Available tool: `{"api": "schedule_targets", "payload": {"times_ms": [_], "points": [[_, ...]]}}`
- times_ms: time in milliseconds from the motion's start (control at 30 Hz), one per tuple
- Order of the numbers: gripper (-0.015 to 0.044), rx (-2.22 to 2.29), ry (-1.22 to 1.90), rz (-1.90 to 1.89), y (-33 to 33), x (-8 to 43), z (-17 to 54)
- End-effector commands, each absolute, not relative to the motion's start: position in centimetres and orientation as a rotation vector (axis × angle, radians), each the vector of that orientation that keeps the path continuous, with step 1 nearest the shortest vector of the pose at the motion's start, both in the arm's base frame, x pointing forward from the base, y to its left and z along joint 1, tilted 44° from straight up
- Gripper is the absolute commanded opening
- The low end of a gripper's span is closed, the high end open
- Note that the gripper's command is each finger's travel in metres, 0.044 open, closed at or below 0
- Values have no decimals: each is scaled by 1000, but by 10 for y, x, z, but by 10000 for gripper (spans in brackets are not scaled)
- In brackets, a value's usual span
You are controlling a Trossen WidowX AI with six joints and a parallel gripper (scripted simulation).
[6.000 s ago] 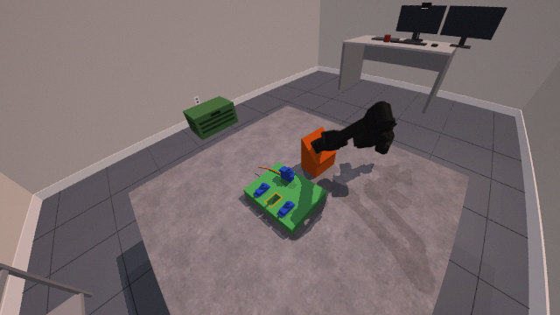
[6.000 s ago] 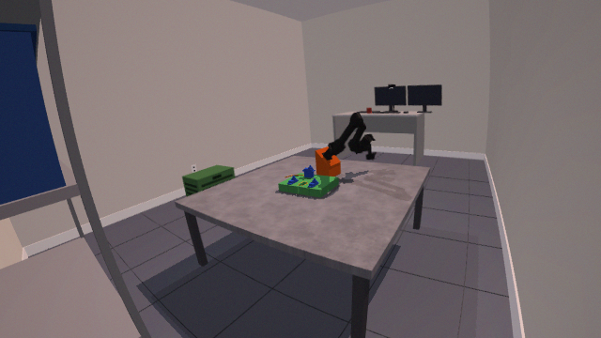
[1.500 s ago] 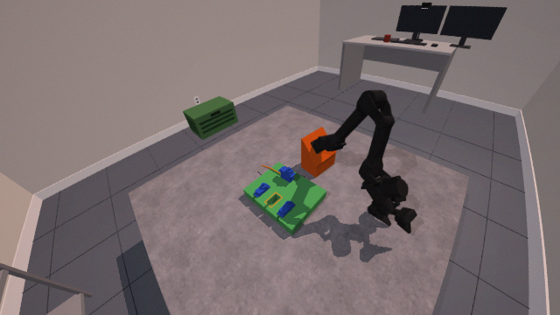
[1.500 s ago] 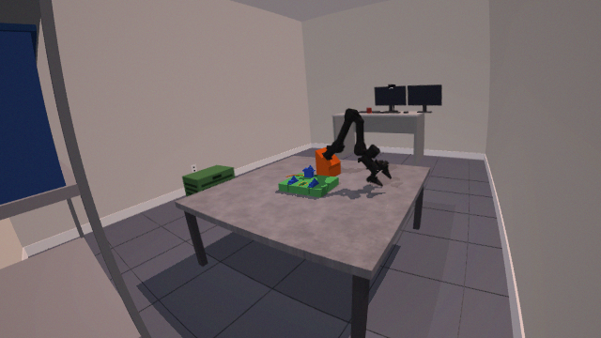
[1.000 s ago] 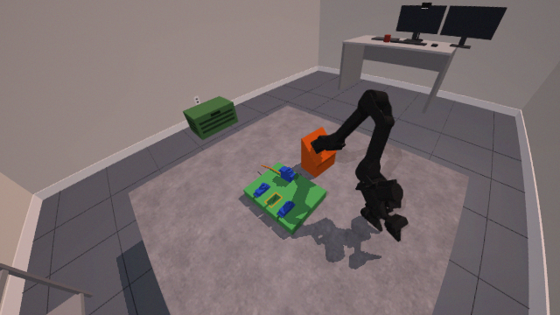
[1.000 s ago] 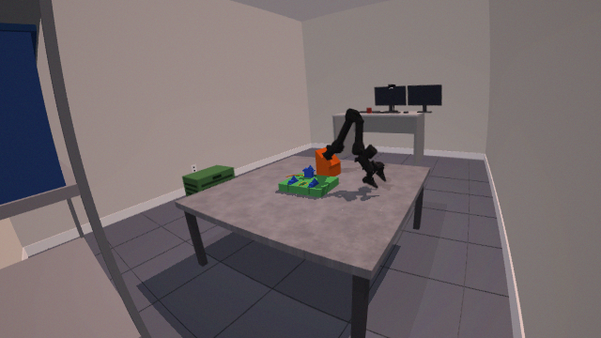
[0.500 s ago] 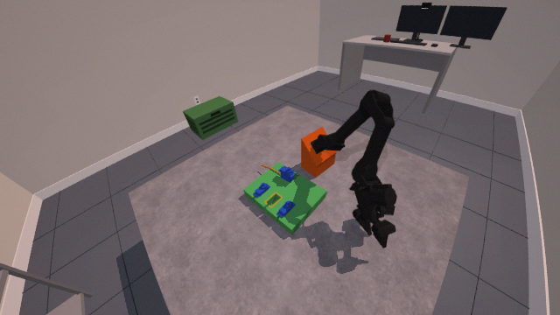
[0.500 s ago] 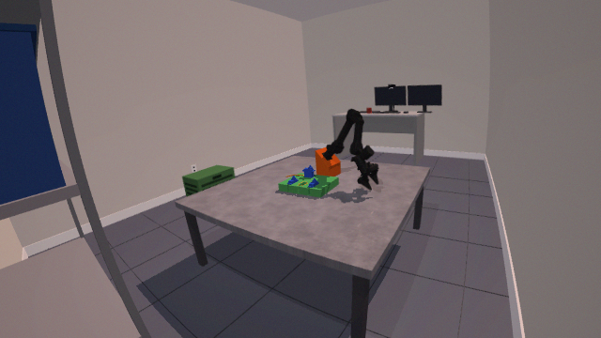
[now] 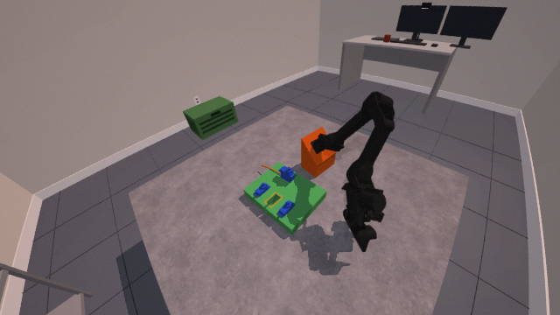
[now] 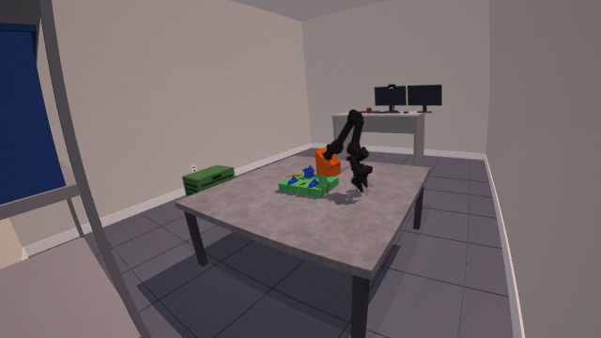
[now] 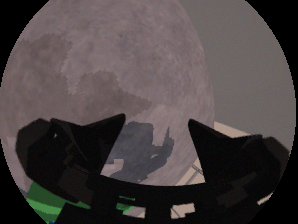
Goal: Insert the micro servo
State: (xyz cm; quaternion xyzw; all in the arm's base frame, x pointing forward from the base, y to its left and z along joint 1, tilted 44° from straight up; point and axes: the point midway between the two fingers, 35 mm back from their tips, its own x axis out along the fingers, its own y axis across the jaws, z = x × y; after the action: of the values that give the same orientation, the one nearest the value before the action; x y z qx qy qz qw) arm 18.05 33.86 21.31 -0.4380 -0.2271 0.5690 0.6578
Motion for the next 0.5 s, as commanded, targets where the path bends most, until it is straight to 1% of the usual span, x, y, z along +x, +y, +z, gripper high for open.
{"api": "schedule_targets", "payload": {"times_ms": [0, 467], "points": [[440, -967, -420, 1288, 331, 195, 203], [440, -822, -12, 1247, 293, 243, 158]]}}
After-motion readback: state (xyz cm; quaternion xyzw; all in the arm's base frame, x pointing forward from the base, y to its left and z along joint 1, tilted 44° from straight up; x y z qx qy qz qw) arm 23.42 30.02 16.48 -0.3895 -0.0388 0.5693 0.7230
